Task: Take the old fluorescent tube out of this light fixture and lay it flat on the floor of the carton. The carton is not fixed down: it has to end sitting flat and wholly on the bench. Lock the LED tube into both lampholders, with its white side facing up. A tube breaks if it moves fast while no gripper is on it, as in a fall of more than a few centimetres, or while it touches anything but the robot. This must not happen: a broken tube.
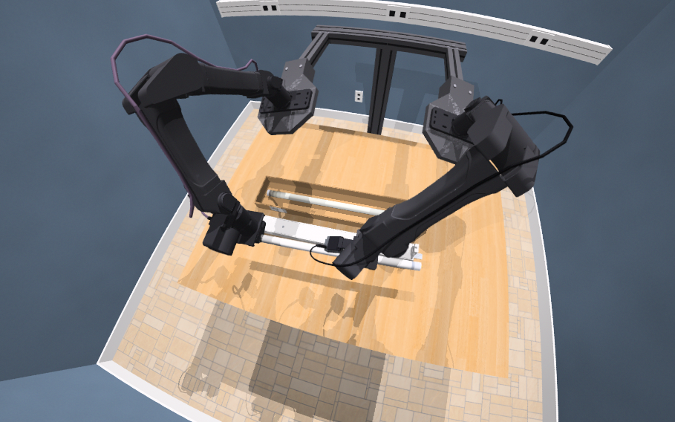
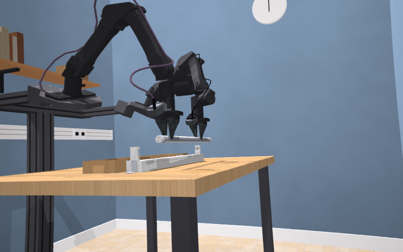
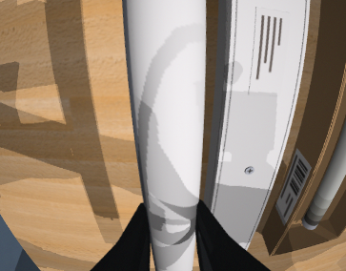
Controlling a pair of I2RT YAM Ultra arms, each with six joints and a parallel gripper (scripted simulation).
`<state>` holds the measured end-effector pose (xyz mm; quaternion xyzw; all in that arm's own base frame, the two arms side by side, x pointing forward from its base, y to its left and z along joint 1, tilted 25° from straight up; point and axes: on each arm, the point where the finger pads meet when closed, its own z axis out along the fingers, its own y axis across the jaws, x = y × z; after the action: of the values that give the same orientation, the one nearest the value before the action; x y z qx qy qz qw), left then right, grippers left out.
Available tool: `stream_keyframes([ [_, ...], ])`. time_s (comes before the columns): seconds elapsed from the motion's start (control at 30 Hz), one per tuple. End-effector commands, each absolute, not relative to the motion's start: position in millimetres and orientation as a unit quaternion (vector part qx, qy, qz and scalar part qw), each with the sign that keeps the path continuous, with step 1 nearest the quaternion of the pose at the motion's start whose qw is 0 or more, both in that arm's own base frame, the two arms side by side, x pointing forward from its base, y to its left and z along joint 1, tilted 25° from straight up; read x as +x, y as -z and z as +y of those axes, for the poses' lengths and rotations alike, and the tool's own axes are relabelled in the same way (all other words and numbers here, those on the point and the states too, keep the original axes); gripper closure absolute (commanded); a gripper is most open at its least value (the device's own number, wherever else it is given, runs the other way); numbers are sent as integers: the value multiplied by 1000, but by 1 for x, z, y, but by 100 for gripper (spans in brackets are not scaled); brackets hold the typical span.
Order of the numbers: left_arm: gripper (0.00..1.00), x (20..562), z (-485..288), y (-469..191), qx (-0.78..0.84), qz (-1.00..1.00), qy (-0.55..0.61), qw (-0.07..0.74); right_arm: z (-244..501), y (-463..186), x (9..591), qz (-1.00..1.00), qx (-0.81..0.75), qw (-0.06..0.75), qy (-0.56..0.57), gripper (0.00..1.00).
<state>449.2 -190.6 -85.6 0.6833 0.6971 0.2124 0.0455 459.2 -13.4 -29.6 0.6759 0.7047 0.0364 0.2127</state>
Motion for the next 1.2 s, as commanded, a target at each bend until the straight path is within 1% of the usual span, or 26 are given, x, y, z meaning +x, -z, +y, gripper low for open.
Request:
stream_keyframes([
  [0.0, 89, 446, -203, 78, 683, 695, -218, 63, -13, 18, 460, 703, 671, 229, -46, 89],
  [0.37, 89, 433, -204, 83, 687, 692, -213, 57, -18, 22, 445, 702, 674, 225, -41, 89],
  [0.43, 89, 444, -213, 70, 692, 685, -216, 71, -17, 6, 462, 696, 673, 241, -59, 89],
  [0.5, 89, 448, -216, 71, 690, 685, -219, 82, -19, 7, 465, 694, 675, 243, -63, 89],
  [0.53, 89, 445, -214, 80, 690, 686, -218, 73, -20, 7, 465, 693, 676, 243, -64, 89],
  [0.6, 89, 426, -201, 95, 693, 688, -210, 43, -14, 23, 446, 702, 674, 224, -49, 89],
  [0.73, 89, 432, -208, 82, 687, 692, -212, 66, -22, 21, 446, 695, 679, 230, -48, 89],
  [0.87, 89, 428, -204, 85, 688, 691, -213, 57, -17, 23, 441, 701, 675, 225, -44, 89],
  [1.17, 89, 423, -206, 87, 686, 692, -217, 62, -20, 28, 433, 701, 674, 228, -46, 89],
])
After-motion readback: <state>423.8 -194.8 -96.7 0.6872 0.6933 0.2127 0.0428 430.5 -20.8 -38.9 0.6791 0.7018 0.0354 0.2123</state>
